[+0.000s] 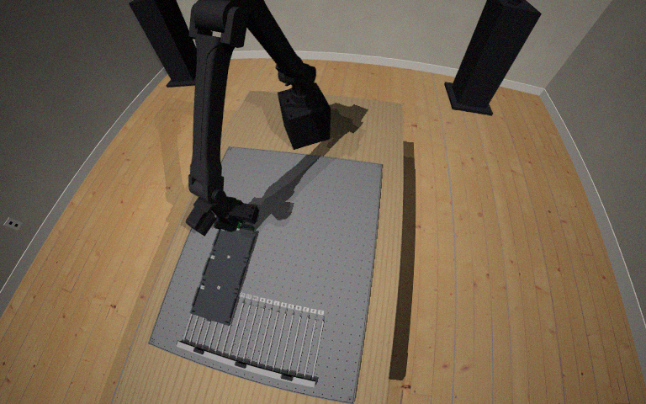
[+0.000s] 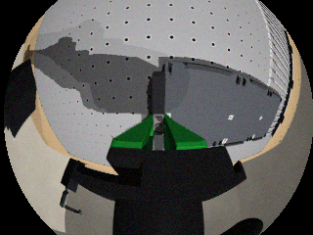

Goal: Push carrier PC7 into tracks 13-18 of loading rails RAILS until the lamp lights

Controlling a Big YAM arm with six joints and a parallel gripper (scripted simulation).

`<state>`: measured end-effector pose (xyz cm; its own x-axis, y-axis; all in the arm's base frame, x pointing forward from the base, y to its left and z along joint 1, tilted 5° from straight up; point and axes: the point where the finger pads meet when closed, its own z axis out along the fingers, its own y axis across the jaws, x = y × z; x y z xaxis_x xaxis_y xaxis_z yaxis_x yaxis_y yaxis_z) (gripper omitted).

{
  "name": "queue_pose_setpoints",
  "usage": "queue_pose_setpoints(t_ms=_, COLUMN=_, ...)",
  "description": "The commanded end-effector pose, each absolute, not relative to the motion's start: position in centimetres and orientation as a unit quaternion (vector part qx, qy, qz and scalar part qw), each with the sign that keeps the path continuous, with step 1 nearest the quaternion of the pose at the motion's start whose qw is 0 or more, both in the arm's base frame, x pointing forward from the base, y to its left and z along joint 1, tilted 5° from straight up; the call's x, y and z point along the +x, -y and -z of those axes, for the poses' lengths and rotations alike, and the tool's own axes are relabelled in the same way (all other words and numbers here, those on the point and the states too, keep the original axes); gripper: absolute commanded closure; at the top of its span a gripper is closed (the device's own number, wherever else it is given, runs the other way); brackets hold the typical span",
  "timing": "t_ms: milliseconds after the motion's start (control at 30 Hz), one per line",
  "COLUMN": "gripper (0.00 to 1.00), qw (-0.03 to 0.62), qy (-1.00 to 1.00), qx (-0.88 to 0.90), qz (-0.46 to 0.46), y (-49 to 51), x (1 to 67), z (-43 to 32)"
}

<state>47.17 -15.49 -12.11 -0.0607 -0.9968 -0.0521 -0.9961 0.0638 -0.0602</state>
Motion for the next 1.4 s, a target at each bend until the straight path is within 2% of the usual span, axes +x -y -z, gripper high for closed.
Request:
queue_pose_setpoints(t_ms=0, gripper=1.0, qw=0.051, qy=-0.725, qx=-0.686, qz=0.022, y=15.6, x=50.7, z=11.4)
queue_pose_setpoints(t_ms=1367, gripper=1.0, qw=0.052, qy=-0.724, qx=-0.687, qz=0.024, y=15.8, x=54.3, z=11.0)
